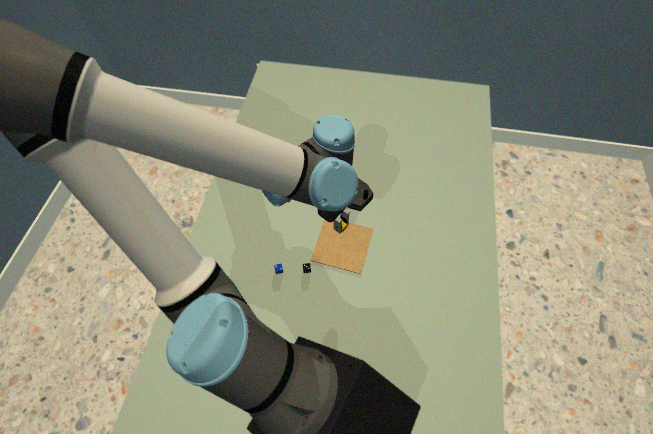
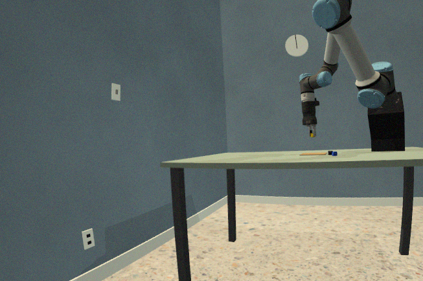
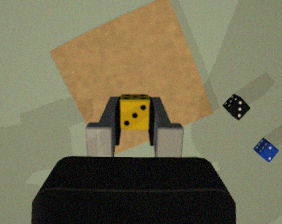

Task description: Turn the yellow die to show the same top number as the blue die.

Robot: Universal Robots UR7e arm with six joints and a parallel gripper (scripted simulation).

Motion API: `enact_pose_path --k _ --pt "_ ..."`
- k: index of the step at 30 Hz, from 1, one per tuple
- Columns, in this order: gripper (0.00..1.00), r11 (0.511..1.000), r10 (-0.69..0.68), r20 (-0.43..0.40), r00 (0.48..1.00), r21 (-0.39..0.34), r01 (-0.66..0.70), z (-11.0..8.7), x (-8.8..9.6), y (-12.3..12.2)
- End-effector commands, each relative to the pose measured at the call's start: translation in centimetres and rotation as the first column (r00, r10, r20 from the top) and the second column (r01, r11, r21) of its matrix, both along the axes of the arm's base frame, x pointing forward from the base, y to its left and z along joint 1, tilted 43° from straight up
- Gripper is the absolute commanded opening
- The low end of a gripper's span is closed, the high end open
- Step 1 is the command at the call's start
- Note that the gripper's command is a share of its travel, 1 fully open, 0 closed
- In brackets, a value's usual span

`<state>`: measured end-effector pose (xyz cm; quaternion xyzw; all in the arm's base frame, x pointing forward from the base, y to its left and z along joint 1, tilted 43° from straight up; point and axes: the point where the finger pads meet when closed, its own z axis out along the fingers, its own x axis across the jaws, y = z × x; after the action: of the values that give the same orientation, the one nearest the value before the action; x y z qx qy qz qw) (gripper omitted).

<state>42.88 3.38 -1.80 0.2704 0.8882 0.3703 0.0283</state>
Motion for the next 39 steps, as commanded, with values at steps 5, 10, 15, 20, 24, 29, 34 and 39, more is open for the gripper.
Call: enact_pose_path --k 5,10,15,20,24,29,34,39 --pt "0.40 0.999 -0.012 0.011 1.000 0.032 0.012 -0.10 0.02 0.07" --pt "0.40 0.998 -0.018 0.029 0.999 0.065 0.016 -0.15 0.01 0.08" --pt "0.40 0.989 -0.038 0.076 0.996 0.146 0.026 -0.24 0.00 0.07" --pt "0.40 0.968 -0.068 0.132 0.989 0.248 0.033 -0.36 -0.01 0.05" --pt "0.40 0.942 -0.099 0.177 0.979 0.335 0.034 -0.46 -0.02 0.02" --pt "0.40 0.918 -0.119 0.207 0.971 0.397 0.028 -0.57 -0.07 0.05" --pt "0.40 0.870 -0.163 0.254 0.953 0.494 0.017 -0.70 -0.10 0.02" --pt "0.40 0.827 -0.202 0.285 0.937 0.562 0.007 -0.77 -0.11 -0.03"
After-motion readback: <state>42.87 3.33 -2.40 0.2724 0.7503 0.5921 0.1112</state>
